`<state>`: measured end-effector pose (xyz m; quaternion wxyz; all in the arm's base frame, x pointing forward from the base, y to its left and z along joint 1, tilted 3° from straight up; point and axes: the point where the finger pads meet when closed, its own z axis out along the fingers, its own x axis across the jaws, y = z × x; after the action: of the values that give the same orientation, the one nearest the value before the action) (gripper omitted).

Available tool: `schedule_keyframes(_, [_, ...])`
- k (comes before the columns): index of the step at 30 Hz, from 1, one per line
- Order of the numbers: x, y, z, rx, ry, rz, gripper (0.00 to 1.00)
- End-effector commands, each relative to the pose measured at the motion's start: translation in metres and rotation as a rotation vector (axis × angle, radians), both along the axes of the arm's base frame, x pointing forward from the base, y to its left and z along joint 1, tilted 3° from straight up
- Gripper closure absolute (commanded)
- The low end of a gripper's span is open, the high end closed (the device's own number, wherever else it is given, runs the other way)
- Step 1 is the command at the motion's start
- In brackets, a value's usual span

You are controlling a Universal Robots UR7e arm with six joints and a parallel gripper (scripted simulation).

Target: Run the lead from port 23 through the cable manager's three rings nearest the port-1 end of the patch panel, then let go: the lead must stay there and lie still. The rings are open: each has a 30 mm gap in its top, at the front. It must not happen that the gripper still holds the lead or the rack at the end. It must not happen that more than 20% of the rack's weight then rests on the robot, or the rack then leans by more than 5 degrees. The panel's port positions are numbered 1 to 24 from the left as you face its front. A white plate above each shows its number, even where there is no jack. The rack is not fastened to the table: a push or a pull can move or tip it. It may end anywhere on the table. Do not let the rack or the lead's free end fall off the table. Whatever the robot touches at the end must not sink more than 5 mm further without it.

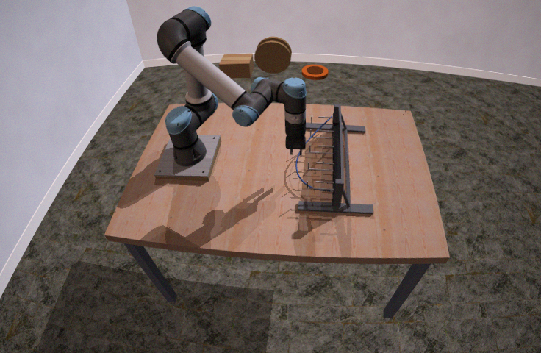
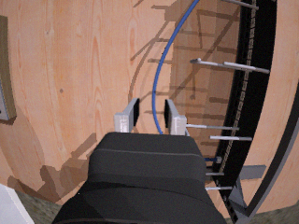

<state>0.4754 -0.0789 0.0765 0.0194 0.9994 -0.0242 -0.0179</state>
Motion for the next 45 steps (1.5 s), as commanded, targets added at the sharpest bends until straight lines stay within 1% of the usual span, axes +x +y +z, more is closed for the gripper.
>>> schedule_keyframes(1, [0.000, -0.001, -0.013, 0.000, -0.001, 0.000, 0.33])
schedule_keyframes(10, [-0.001, -0.002, -0.037, 0.000, -0.001, 0.000, 0.33])
schedule_keyframes(12, [-0.001, -0.002, -0.037, 0.000, -0.001, 0.000, 0.33])
schedule_keyframes(20, [-0.001, -0.003, -0.049, 0.000, -0.001, 0.000, 0.33])
schedule_keyframes(27, [-0.001, -0.003, -0.052, 0.000, -0.001, 0.000, 0.33])
schedule_keyframes(45, [-0.001, -0.003, -0.052, 0.000, -0.001, 0.000, 0.33])
